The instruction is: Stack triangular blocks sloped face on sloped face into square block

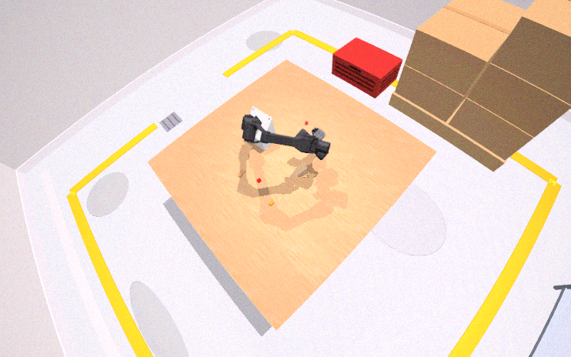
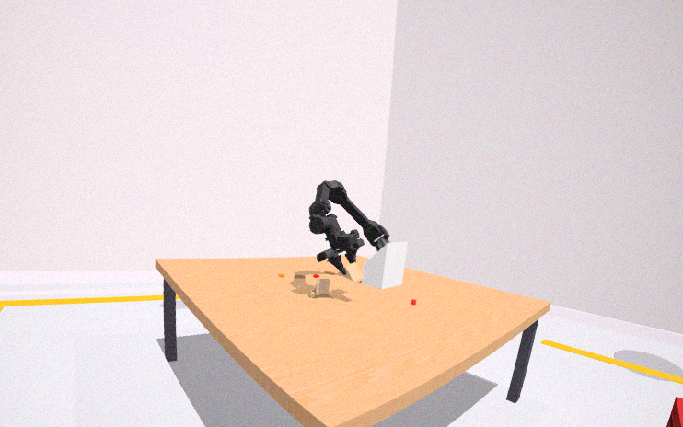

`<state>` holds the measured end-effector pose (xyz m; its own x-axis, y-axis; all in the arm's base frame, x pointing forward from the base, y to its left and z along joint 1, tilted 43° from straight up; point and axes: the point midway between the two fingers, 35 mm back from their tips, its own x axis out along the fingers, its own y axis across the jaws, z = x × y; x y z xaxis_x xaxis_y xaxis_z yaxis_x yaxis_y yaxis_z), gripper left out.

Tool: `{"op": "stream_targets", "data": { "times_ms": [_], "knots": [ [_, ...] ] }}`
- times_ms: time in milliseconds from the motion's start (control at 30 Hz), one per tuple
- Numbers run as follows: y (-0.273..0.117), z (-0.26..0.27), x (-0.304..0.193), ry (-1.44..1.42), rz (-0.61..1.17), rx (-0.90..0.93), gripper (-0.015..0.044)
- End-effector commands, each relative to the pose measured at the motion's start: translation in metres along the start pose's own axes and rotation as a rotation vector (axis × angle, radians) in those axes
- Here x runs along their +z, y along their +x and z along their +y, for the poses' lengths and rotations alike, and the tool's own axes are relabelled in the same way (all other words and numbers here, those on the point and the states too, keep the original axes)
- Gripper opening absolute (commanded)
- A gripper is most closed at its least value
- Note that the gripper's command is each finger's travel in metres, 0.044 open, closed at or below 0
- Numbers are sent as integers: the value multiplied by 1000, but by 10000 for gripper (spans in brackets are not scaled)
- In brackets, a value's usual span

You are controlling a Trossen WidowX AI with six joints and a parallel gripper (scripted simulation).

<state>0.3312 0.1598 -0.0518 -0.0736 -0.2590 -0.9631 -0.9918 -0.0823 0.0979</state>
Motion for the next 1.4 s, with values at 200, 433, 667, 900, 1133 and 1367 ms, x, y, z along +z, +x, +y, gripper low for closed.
{"op": "stream_targets", "data": {
  "times_ms": [200,433,667,900,1133,1367],
  "knots": [
    [2,1,1,344,32,-34,0],
    [2,2,2,576,45,-63,0],
    [3,3,2,808,51,-97,0],
    [4,3,3,1040,50,-134,0],
    [4,4,4,1272,40,-171,0],
    [4,5,5,1503,22,-211,0]
  ]
}}
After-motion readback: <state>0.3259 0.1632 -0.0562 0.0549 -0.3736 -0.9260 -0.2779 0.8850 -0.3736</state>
